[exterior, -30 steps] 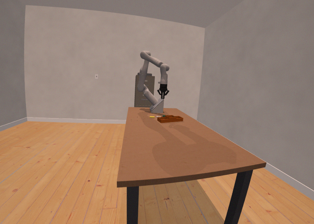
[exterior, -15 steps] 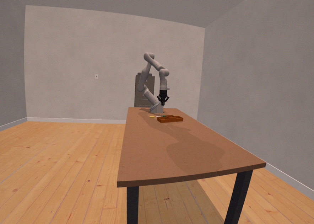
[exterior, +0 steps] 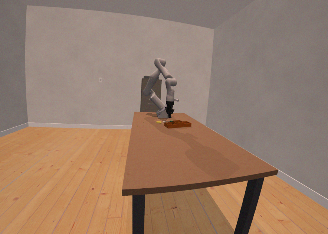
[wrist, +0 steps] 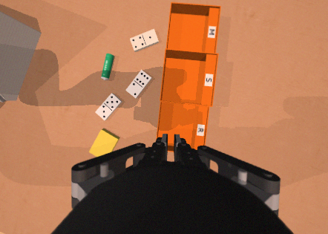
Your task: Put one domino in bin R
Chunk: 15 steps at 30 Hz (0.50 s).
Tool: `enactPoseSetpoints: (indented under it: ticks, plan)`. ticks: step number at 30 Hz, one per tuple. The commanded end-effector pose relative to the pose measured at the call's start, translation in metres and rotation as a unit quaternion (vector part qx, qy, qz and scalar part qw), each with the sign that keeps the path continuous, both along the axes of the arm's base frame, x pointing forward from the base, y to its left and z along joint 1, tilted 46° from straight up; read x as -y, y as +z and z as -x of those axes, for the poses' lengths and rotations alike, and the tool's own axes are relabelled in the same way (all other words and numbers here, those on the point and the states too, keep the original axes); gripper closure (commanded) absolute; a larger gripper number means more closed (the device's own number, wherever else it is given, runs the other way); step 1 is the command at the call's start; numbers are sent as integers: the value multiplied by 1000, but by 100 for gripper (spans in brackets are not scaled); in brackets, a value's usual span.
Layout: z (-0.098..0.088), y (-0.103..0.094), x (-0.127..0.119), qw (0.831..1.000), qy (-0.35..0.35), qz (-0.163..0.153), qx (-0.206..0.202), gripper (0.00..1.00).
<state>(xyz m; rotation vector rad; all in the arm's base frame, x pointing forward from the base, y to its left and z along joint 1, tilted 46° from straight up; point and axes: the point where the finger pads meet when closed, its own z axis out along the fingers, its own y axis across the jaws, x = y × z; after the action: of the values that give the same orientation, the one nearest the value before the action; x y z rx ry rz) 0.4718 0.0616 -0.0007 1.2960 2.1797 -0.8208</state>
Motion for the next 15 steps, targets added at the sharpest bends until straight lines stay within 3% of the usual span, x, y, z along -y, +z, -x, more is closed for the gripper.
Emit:
enactPoseSetpoints:
  ticks: [1, 7, 13, 15]
  plan:
    - [0, -2, 1, 999, -31, 2, 32, 91]
    - [0, -2, 1, 981, -136, -12, 136, 91]
    - [0, -2, 1, 941, -238, -26, 238, 91]
    - [0, -2, 1, 941, -238, -26, 238, 91]
